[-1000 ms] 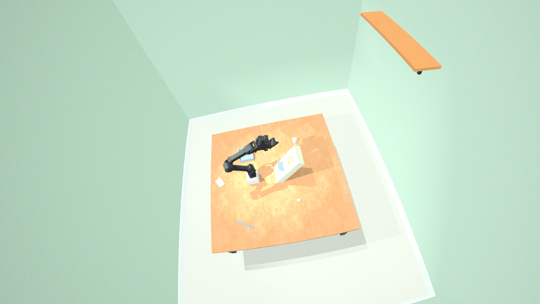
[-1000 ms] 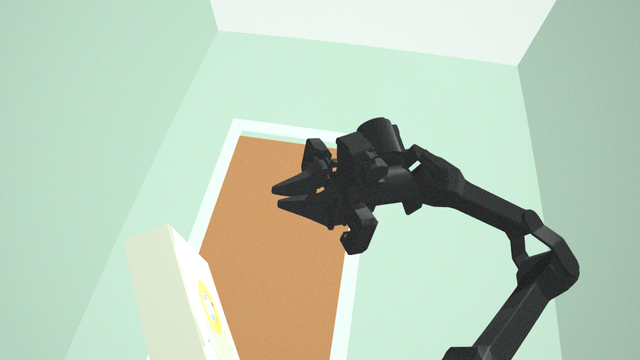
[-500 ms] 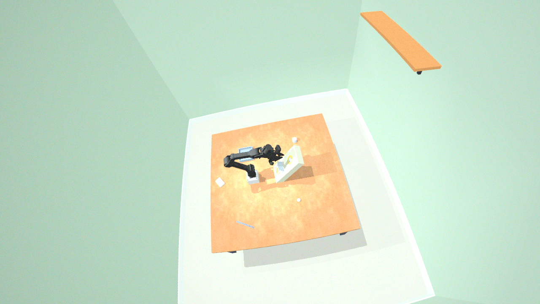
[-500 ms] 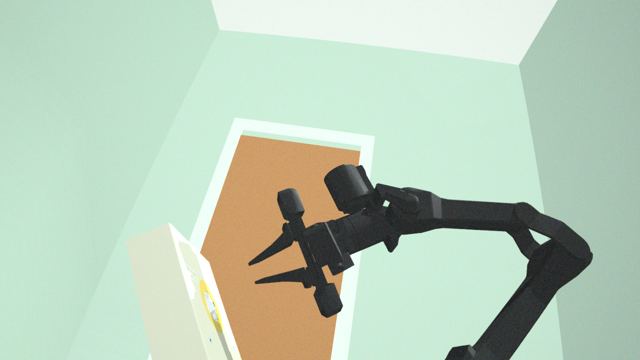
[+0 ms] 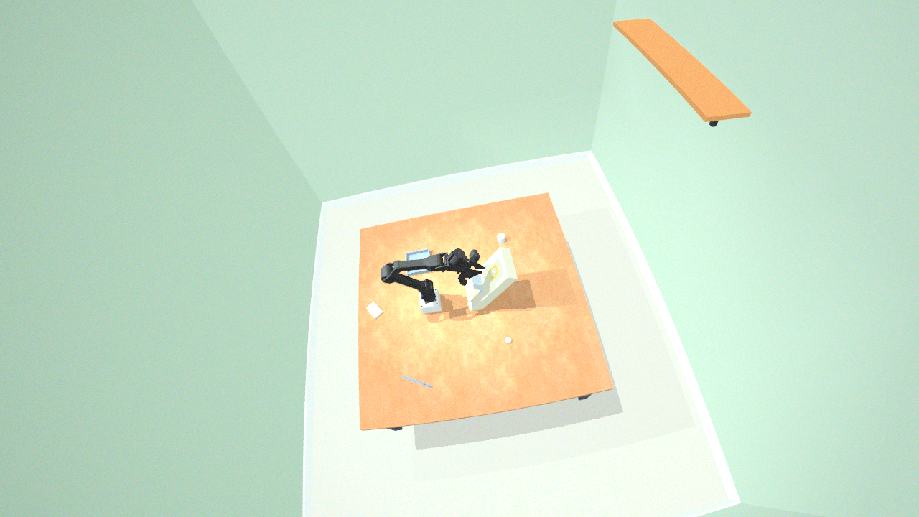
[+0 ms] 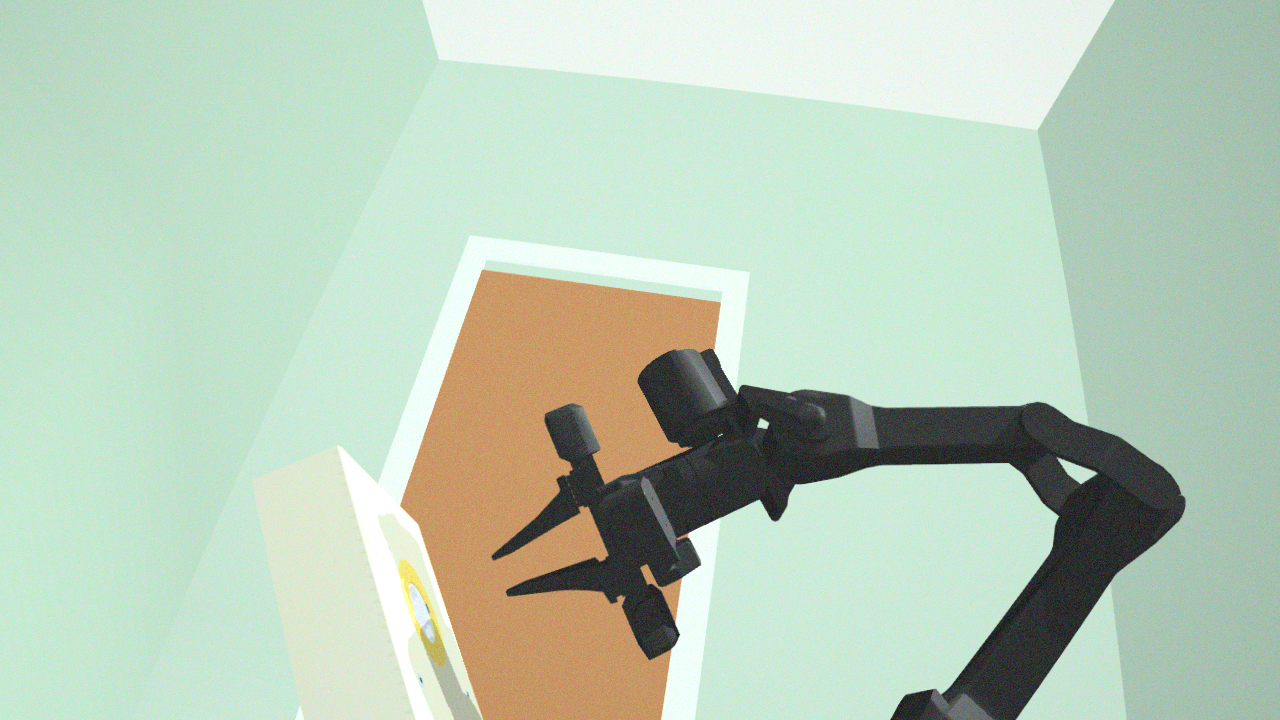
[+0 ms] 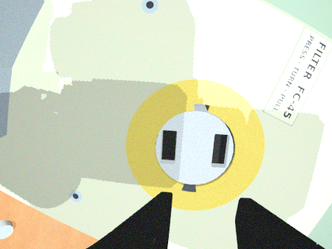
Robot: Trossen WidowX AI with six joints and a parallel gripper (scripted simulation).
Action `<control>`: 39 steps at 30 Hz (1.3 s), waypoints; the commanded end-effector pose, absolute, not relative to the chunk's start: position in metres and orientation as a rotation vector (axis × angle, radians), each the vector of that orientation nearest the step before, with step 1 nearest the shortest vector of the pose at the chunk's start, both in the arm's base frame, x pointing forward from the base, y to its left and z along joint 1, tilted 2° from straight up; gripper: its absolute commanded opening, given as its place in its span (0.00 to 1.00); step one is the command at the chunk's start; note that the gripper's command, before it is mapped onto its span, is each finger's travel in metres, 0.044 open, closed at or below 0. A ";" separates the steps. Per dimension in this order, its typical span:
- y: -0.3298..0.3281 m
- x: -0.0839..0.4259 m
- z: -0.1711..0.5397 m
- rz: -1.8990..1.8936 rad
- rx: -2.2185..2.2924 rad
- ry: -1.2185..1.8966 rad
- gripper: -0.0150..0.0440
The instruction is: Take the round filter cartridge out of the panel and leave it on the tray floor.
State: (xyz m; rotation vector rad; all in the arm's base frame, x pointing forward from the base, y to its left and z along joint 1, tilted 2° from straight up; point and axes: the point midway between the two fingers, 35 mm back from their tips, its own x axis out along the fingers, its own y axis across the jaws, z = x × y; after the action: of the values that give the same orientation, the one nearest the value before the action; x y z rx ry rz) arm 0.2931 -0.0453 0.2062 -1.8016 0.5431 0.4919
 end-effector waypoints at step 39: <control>-0.053 0.337 0.174 0.491 -1.811 0.544 0.45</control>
State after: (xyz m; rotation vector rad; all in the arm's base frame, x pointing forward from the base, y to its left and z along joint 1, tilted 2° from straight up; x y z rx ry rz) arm 0.3358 -0.0524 0.1750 -1.8054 0.5428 0.4903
